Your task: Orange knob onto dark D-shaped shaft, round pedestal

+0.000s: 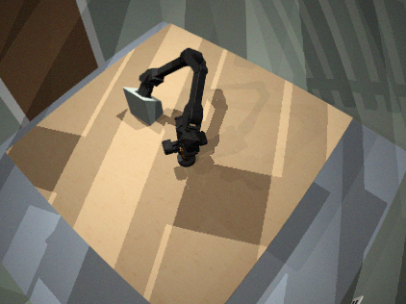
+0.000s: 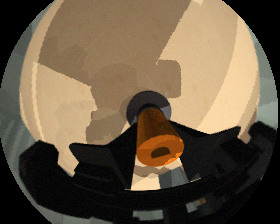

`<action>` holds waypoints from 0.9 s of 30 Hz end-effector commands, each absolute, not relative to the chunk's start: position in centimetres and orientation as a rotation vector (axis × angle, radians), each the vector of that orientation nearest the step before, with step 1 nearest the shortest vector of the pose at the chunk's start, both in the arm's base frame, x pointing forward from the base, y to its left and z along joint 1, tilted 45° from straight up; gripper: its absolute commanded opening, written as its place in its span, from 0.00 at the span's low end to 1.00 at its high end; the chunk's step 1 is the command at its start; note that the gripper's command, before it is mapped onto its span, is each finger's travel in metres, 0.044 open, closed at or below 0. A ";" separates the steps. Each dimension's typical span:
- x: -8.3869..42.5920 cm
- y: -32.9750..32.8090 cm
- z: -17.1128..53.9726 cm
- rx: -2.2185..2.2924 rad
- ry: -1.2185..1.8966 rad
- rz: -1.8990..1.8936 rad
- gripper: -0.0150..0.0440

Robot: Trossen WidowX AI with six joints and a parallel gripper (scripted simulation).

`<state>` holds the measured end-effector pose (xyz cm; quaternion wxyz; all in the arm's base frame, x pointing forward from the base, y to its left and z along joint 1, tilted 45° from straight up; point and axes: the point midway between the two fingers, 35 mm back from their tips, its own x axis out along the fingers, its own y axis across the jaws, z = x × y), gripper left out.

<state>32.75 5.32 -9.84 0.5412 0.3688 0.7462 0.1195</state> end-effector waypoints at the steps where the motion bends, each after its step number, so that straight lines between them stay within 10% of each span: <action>1: 32.8 5.3 -9.8 0.876 1.772 0.284 0.25; 18: 32.8 5.3 -9.8 0.876 1.772 0.284 1.00; 27: 33.8 2.0 -6.5 0.873 1.771 0.279 1.00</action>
